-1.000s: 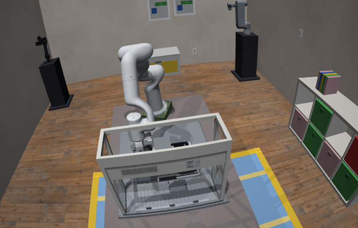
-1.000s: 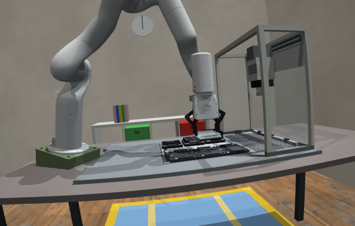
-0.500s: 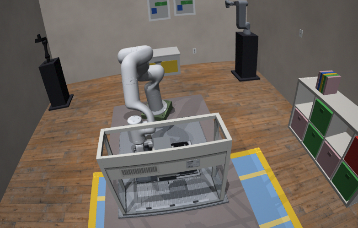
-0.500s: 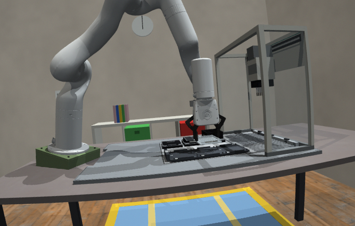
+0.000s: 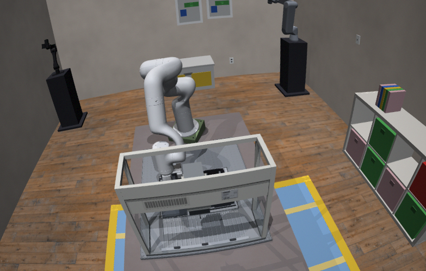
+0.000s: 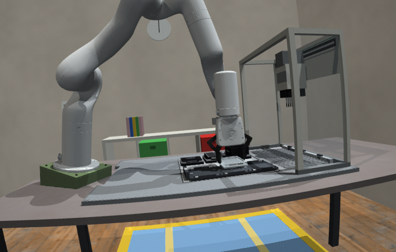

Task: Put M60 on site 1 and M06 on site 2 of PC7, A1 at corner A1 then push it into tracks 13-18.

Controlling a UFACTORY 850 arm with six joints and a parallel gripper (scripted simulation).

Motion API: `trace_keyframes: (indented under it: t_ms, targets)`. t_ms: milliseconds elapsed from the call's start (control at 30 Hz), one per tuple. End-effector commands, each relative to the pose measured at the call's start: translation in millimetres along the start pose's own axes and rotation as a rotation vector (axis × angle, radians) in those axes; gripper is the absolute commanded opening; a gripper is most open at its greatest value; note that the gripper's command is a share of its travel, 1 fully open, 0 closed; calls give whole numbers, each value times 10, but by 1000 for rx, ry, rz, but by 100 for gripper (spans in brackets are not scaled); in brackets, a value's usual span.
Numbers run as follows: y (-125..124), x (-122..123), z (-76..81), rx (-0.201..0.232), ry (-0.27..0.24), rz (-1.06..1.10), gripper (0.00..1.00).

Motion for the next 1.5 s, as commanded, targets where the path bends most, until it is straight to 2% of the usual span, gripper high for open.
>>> trace_keyframes:
  t_ms: [0, 633, 1467]
  targets:
    - [8, 2, -36, 2, -1, 0, 0]
    - [8, 2, -36, 2, -1, 0, 0]
    - [8, 2, -171, 2, -1, 0, 0]
Point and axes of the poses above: the point where the finger pads meet when closed, its own z axis back along the fingers, its own y axis across the jaws, x = y × z, the point moved 7 cm from there along z, back along the fingers, and after that the axes turned 1 degree about z, right-handed, at the moved point
